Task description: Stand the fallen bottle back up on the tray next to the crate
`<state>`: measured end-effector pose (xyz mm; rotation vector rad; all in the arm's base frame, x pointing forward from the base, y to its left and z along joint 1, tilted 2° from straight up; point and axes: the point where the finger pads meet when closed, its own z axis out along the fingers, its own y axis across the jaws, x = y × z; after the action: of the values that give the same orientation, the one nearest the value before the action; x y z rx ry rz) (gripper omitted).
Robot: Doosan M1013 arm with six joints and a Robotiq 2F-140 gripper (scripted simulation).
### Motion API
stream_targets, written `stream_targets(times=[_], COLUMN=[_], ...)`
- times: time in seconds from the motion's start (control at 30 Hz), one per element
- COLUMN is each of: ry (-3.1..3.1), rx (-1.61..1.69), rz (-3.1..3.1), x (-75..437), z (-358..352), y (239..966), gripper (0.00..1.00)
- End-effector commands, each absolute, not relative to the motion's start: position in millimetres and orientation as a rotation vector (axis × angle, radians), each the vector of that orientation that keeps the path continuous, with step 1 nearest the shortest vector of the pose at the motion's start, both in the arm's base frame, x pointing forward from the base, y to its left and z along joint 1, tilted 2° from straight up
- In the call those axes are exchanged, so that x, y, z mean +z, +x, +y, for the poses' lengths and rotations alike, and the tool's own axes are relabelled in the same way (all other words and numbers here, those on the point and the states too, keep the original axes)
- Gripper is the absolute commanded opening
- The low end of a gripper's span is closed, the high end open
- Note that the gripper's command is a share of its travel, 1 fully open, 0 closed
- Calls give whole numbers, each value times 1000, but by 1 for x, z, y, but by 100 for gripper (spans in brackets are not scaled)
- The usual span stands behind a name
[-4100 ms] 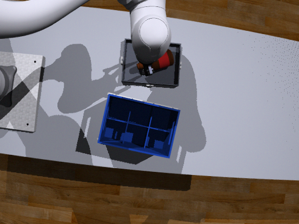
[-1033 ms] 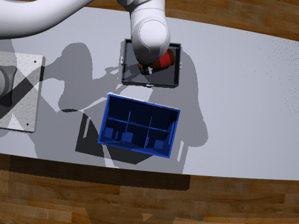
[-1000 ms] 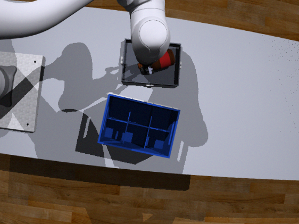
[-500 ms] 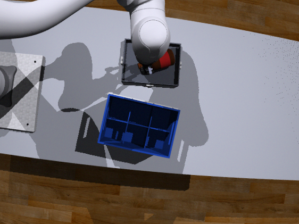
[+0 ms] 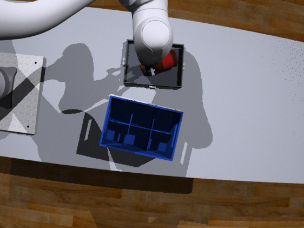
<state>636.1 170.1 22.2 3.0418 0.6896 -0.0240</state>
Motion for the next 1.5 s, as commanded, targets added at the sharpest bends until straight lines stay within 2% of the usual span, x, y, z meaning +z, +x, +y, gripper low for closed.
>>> stream_targets(times=[0.0, 1.47], ry=[3042, 3042], rx=[-24, -24], rz=[690, 690], x=[22, 35], z=[170, 170], y=[636, 636], gripper=[10, 10])
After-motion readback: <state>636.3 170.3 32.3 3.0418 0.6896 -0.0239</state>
